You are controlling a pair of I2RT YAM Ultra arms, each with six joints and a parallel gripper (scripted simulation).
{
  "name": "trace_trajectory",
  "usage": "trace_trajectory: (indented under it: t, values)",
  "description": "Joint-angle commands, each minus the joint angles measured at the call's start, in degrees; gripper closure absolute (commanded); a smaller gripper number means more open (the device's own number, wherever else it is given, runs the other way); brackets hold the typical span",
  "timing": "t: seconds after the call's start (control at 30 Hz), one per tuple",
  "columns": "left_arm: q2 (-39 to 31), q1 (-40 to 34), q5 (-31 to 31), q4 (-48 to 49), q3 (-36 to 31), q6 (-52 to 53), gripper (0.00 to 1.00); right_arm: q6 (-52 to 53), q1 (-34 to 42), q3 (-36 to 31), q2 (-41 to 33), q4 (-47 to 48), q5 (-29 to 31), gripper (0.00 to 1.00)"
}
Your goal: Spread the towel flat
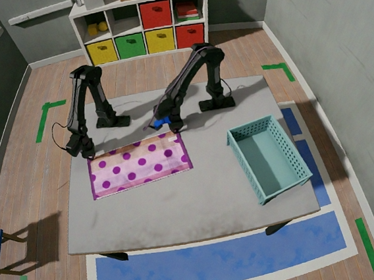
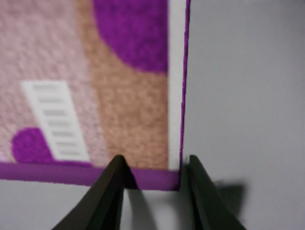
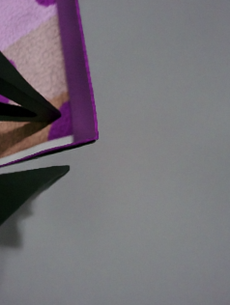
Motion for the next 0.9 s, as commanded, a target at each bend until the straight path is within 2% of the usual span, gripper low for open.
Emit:
trace_trajectory:
  t: [0.0,0.27,0.3,0.37,0.4,0.53,0.57,0.63,0.67,0.73,0.77,0.87]
  values:
    - [1.5,-0.5,0.6,2.6,0.8,-0.5,0.66,1.7,1.9,2.8,3.2,3.2,0.5,0.66]
    - [1.6,-0.5,0.6,2.6,0.8,-0.5,0.66,1.7,1.7,1.2,3.6,3.3,-0.3,0.66]
    - [1.6,-0.5,0.6,2.6,0.8,-0.5,0.73,1.7,1.7,1.2,3.6,3.3,-0.3,0.66]
    - [1.6,-0.5,0.5,2.7,0.8,-0.5,0.73,1.6,1.7,1.2,3.6,3.3,-0.3,0.66]
    - [1.9,0.9,0.7,2.9,1.4,0.7,0.81,1.6,1.7,1.2,3.6,3.3,-0.3,0.76]
    - [1.9,0.9,0.7,2.9,1.4,0.7,0.81,1.5,1.5,1.2,3.7,3.4,0.6,0.76]
    - [1.9,1.5,0.8,2.9,1.6,1.3,0.89,2.4,2.6,2.9,3.8,3.4,0.7,0.85]
    - [2.0,1.5,0.8,2.9,1.1,1.3,0.89,2.4,2.6,2.7,3.9,3.4,0.7,0.85]
    - [1.9,2.1,0.8,2.7,1.8,1.9,0.98,3.1,3.3,3.5,4.3,3.4,0.8,0.95]
    - [1.9,2.1,0.9,2.7,1.0,1.8,0.98,3.1,3.3,2.7,4.4,3.4,0.8,0.95]
    - [2.0,2.4,0.9,2.1,1.1,2.1,0.99,3.8,4.1,3.8,4.6,3.4,0.9,1.00]
    - [2.0,2.2,0.6,1.9,1.1,2.1,1.00,4.1,4.3,2.1,4.6,2.9,0.3,1.00]
